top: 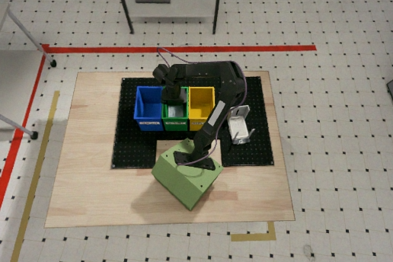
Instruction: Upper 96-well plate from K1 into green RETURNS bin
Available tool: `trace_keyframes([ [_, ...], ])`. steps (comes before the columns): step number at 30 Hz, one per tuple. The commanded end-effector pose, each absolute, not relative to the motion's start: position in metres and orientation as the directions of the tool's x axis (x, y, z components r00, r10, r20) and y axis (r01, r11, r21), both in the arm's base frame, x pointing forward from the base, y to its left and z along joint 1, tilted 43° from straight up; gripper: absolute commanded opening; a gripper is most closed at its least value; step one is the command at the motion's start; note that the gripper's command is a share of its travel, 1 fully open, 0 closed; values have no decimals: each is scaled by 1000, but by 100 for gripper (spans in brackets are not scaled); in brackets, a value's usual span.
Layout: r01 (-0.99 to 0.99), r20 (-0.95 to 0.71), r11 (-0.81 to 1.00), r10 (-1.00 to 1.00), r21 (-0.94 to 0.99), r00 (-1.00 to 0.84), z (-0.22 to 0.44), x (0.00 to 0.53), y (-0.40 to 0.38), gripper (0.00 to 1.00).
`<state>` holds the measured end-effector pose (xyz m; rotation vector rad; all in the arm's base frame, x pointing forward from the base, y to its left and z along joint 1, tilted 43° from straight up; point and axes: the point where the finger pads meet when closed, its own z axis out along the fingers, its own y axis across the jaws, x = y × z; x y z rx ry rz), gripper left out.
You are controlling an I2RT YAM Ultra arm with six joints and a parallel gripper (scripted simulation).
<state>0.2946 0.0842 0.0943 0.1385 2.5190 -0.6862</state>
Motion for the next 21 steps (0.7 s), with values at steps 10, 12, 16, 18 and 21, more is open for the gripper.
trace_keyframes([
  [10,229,-545,879,-40,-417,-838,124,286,102,82],
  [12,229,-545,879,-40,-417,-838,127,284,104,82],
  [16,228,-543,879,-41,-419,-839,130,282,106,82],
  [18,228,-543,879,-41,-419,-839,131,281,107,82],
  [21,228,-543,879,-41,-418,-839,135,278,109,82],
])
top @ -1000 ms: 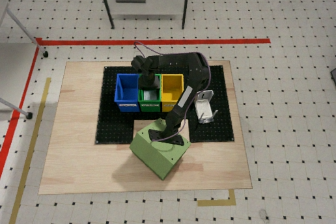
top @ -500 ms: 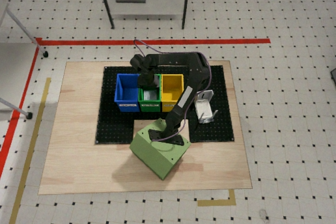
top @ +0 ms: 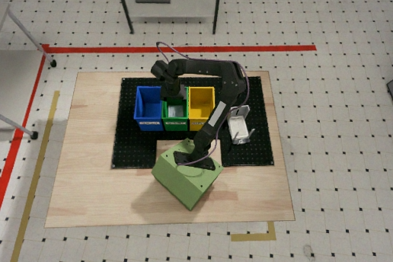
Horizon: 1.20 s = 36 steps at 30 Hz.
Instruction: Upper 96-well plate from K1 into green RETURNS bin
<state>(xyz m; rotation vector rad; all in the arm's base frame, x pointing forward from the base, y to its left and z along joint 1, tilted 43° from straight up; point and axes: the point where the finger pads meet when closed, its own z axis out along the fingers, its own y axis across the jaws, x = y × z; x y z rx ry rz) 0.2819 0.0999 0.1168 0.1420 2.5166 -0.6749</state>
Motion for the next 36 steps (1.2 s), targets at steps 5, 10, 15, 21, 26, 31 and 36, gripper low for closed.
trace_keyframes([
  [5,226,-540,879,-42,-421,-841,140,274,113,82],
  [10,222,-532,876,-45,-427,-846,143,270,118,82],
  [15,219,-525,874,-47,-434,-850,144,268,121,82],
  [21,218,-523,873,-49,-436,-851,143,267,120,82],
  [26,217,-523,873,-50,-437,-851,143,267,120,82],
  [31,216,-522,873,-51,-437,-851,143,267,120,82],
  [36,216,-522,873,-51,-437,-851,143,267,120,82],
])
